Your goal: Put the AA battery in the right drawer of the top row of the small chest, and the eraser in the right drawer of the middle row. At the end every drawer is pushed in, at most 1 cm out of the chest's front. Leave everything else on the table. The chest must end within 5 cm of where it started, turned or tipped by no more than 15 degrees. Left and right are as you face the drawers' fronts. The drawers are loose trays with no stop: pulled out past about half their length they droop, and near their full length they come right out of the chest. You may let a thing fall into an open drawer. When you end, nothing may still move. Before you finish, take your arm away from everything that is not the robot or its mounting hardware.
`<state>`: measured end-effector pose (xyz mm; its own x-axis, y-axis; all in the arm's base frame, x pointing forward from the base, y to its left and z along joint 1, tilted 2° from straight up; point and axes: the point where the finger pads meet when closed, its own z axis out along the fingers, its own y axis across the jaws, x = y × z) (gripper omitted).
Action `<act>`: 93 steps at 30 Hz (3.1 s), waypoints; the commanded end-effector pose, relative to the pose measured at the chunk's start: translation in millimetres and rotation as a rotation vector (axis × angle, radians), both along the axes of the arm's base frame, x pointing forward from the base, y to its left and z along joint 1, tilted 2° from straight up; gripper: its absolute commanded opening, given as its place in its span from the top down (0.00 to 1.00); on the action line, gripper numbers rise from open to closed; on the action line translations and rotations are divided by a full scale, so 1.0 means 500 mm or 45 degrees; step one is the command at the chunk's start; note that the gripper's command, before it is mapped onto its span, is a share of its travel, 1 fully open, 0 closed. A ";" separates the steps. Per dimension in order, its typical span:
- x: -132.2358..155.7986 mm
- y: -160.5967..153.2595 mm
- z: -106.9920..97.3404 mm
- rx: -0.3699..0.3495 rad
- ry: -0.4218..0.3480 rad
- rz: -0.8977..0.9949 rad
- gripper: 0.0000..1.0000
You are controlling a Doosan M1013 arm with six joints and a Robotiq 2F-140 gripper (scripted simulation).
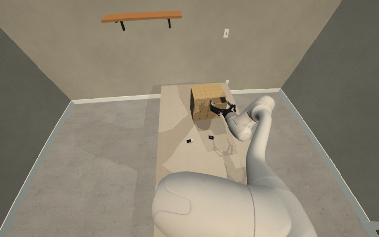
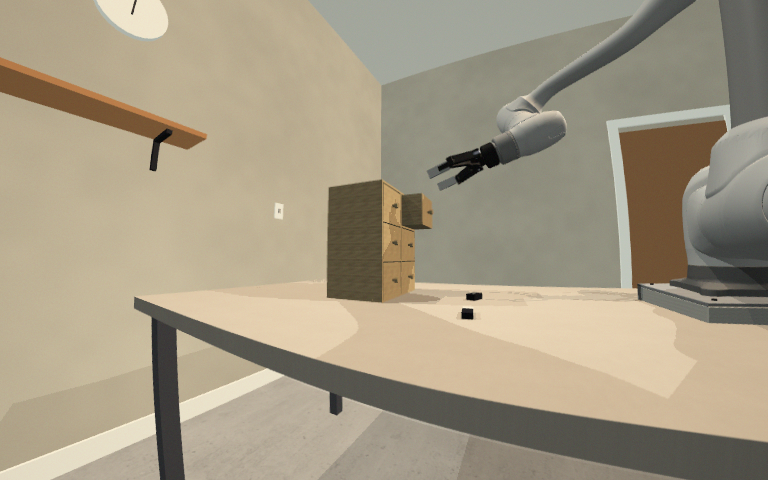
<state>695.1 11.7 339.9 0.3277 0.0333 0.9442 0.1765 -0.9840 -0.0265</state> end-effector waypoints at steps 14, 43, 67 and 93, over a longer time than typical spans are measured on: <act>-0.174 -0.032 0.008 0.001 0.001 0.001 0.00; -0.243 -0.044 0.012 -0.001 0.014 0.003 0.00; -0.243 -0.044 0.024 -0.041 0.235 0.009 0.00; -0.244 -0.046 0.069 -0.189 1.061 0.037 0.00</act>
<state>570.2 -20.2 368.3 0.7945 0.1444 0.5898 0.2103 -0.9766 -0.0443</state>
